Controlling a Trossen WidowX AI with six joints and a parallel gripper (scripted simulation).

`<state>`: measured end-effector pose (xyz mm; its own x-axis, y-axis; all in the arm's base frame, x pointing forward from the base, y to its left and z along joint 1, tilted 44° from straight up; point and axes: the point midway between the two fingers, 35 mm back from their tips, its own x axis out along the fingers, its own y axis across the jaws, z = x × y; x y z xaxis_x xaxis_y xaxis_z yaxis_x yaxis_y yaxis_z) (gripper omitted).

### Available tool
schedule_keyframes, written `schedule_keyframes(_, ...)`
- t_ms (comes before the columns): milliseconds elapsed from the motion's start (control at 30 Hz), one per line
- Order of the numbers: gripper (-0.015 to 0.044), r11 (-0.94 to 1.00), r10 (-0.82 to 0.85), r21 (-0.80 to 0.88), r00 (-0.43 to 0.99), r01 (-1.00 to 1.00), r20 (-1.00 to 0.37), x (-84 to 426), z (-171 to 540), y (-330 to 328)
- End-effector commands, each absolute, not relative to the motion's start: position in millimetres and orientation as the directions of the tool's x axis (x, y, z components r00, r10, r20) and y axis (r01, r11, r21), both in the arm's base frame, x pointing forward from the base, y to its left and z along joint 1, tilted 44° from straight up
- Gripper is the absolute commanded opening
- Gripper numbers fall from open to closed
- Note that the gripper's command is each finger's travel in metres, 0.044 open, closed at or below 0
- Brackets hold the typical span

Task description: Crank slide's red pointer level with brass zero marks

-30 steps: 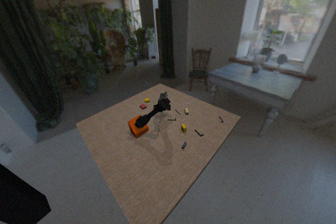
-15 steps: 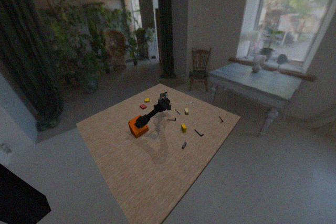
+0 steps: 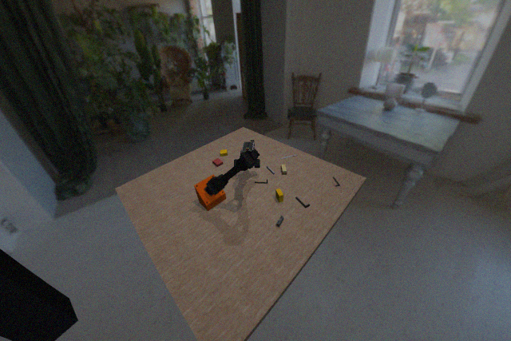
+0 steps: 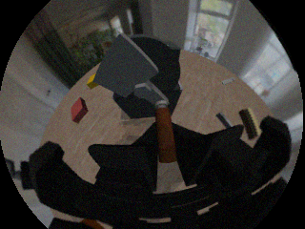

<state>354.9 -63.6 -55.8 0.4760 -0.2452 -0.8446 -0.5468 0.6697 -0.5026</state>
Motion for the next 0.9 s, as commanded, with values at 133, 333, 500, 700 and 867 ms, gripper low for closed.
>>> schedule_keyframes(133, 0.0, 0.666, -0.254, -0.52, 0.492, -0.535, -0.833, 360.0, -47.1, -65.1)
schedule_keyframes(333, 0.0, 0.666, -0.254, -0.52, 0.492, -0.535, -0.832, 360.6, -45.6, -64.8)
schedule_keyframes(500, 0.0, 0.666, -0.254, -0.52, 0.492, -0.535, -0.832, 361.2, -44.1, -64.5)
schedule_keyframes(700, 0.0, 0.666, -0.254, -0.52, 0.492, -0.535, -0.832, 362.0, -41.8, -63.8)
schedule_keyframes(867, 0.0, 0.666, -0.254, -0.52, 0.492, -0.535, -0.832, 362.8, -39.5, -62.9)
